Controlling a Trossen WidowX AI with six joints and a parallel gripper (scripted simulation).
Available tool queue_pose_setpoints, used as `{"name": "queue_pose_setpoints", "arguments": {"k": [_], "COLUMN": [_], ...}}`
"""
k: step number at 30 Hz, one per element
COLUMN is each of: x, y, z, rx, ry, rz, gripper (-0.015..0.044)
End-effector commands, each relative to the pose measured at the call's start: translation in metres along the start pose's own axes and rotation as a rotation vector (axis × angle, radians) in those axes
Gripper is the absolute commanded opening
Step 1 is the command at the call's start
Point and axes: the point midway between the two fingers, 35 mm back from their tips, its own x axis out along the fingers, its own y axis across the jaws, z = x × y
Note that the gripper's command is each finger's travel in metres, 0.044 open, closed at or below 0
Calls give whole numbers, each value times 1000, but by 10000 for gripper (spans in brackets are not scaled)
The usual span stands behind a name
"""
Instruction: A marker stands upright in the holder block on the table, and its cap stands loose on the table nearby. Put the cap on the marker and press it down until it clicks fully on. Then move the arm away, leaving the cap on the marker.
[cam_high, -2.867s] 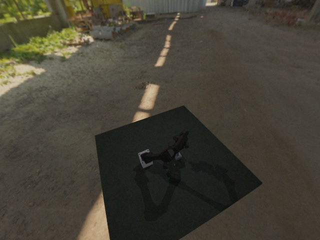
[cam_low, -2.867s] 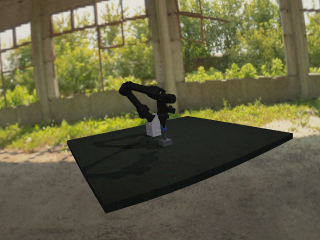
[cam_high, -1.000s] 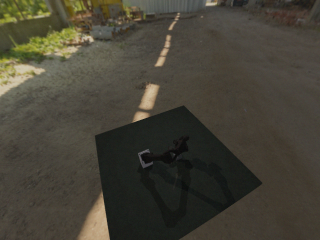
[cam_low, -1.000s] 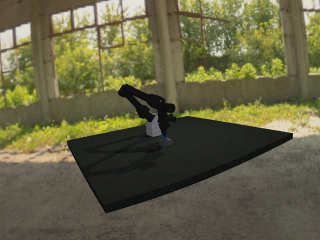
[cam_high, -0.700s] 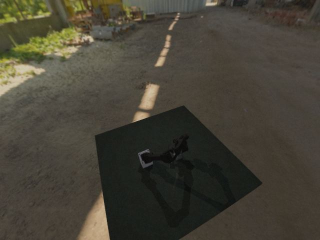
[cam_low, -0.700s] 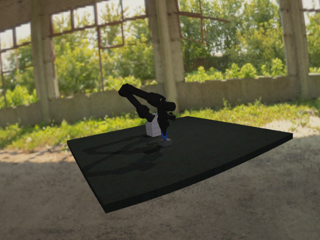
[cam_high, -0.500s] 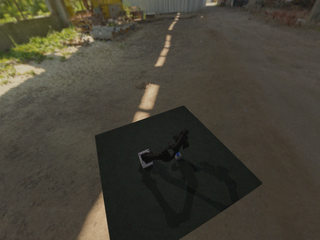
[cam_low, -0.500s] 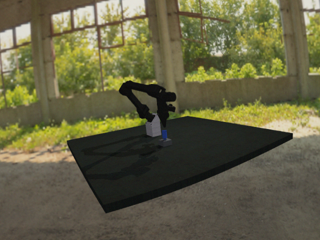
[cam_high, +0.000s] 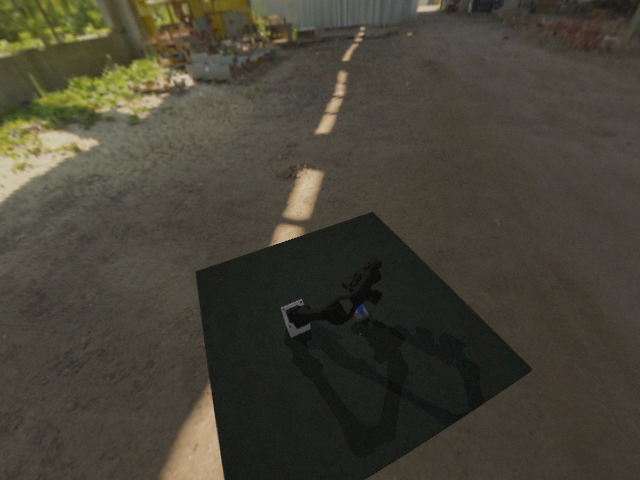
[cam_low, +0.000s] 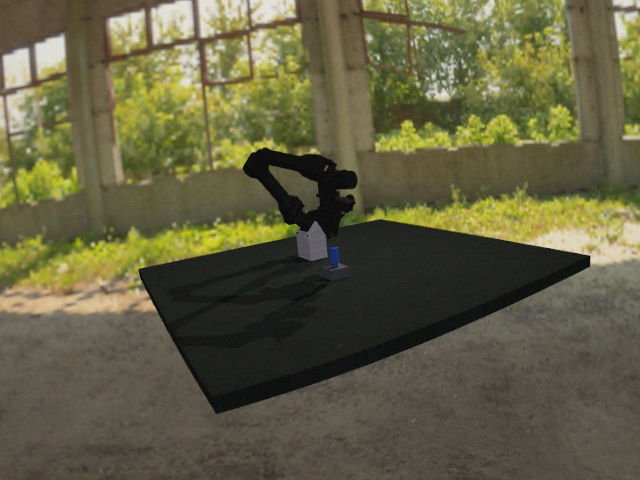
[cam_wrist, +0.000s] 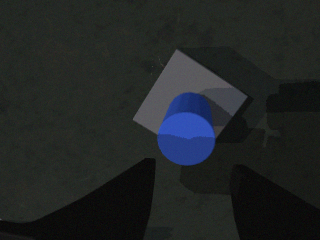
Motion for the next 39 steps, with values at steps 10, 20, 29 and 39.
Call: {"name": "queue_pose_setpoints", "arguments": {"k": [10,20,29,39], "x": [4,10,24,39], "y": [2,2,2,2], "z": [-1,-1,-1,-1], "rx": [507,507,507,507], "ry": [0,0,0,0], "rz": [-1,-1,-1,-2], "gripper": [0,0,0,0]}}
